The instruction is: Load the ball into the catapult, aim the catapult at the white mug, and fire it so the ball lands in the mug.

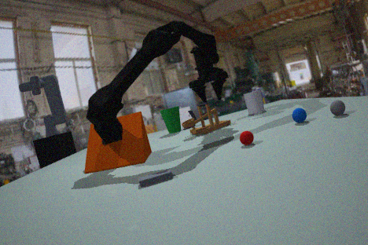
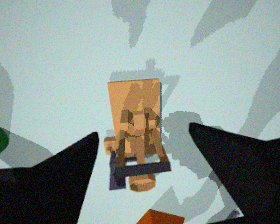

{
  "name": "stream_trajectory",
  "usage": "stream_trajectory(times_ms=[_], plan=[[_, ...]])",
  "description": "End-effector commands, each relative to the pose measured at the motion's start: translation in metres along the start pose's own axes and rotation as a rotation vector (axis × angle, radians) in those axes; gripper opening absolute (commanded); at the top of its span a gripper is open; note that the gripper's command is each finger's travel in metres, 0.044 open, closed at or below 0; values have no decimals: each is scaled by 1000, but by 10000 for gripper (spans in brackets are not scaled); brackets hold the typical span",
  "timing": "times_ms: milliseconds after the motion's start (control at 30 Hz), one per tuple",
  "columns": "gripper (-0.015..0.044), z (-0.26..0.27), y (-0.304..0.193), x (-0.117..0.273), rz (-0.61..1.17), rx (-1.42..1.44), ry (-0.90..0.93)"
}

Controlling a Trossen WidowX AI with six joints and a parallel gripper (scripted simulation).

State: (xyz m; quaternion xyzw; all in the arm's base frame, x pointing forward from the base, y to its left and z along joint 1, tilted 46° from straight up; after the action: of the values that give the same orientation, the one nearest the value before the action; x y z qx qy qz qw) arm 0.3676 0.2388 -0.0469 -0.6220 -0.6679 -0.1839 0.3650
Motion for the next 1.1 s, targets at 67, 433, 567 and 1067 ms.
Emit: stream_trajectory(times_ms=[67,433,567,1067], plan=[[440,2,-2,16,-15,2,3],[440,1,-6,-14,-13,5,-3],[440,1,-6,-22,-13,5,-4],[440,1,-5,-42,-13,5,-4]])
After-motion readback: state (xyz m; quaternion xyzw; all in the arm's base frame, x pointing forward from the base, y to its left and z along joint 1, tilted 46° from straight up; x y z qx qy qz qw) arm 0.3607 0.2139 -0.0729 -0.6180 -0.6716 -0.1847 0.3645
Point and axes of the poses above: the point midway between the two fingers, 35 mm back from their tips, its own x axis back along the fingers, its own z axis across the jaws, y = z × x, the point moved 9 cm from there along x, back along the fingers, and after that the axes turned 14 degrees about -x, right-handed, at the moved point
